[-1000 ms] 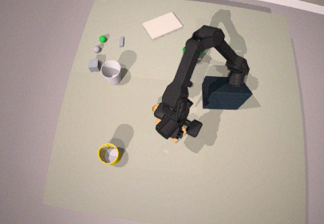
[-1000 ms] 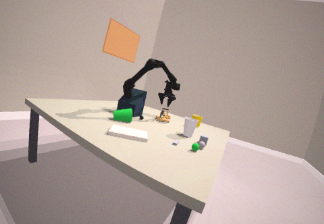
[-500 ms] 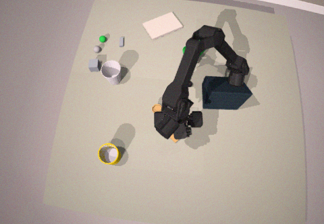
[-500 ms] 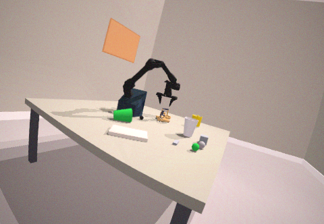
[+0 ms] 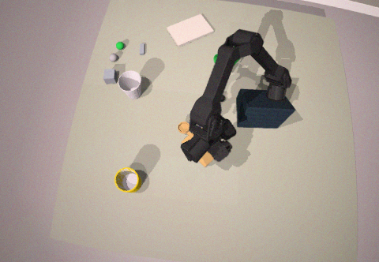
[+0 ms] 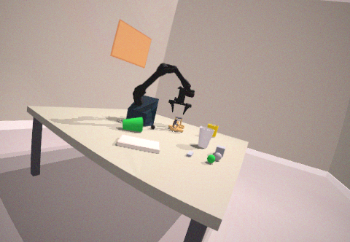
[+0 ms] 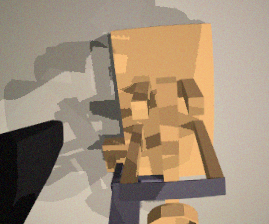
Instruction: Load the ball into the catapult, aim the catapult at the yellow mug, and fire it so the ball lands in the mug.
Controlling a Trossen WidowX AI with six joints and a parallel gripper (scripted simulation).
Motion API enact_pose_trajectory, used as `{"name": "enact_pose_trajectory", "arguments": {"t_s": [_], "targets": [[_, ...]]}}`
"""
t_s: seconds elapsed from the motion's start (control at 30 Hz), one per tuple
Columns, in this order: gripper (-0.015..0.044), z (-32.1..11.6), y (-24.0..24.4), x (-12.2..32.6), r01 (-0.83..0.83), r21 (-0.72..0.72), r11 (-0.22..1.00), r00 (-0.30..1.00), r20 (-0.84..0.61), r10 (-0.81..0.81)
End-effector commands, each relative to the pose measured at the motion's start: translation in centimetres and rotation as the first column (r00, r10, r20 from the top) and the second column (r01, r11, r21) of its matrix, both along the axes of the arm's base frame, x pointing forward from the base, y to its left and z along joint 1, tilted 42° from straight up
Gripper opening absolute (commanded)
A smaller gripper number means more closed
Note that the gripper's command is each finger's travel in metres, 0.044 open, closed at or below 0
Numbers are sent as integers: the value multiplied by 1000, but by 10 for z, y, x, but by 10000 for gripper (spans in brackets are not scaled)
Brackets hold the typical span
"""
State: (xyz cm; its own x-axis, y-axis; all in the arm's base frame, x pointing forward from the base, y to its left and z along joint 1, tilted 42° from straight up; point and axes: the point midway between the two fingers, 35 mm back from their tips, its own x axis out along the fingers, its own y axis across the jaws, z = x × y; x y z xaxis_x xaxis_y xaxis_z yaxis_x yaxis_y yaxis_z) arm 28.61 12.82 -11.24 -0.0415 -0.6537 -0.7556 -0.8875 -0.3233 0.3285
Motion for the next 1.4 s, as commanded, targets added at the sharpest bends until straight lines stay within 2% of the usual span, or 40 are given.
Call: {"name": "enact_pose_trajectory", "arguments": {"t_s": [0.0,0.17,0.33,1.37], "targets": [[440,0,0,-1,-68,9,998,996,-65,69],[440,-1,-1,-1,-72,10,997,995,-68,72],[440,-34,-30,-3,-151,20,988,979,-136,152],[440,-66,-58,-5,-155,19,988,978,-139,156]]}}
